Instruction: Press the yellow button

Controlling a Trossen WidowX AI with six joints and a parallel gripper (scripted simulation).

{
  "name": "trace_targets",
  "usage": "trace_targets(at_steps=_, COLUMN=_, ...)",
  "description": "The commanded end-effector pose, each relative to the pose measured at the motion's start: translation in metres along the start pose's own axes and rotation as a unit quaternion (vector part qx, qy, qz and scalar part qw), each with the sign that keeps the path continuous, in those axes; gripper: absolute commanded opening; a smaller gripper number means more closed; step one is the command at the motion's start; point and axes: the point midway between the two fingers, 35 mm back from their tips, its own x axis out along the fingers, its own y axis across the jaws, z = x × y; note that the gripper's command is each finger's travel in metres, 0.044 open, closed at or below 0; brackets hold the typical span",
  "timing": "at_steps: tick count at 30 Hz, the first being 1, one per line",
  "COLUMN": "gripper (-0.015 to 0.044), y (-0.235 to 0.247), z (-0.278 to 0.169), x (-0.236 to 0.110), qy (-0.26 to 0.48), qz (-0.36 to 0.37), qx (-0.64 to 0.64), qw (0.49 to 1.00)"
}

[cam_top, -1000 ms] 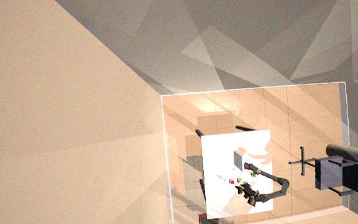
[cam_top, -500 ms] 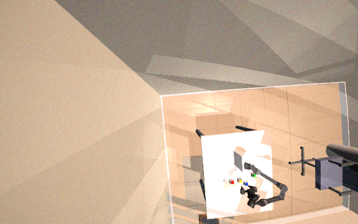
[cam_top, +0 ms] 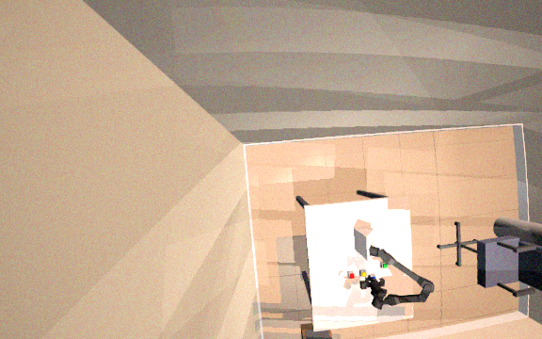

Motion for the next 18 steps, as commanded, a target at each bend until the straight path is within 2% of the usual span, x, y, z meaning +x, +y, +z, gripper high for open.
trace_targets(at_steps=1, gripper=0.0020, y=0.001, z=-0.002, x=0.004, qy=0.002, qz=0.003, qx=0.004, qw=1.000)
trace_targets(at_steps=18, gripper=0.0020, y=0.001, z=-0.002, x=0.014, qy=0.002, qz=0.003, qx=0.004, qw=1.000)
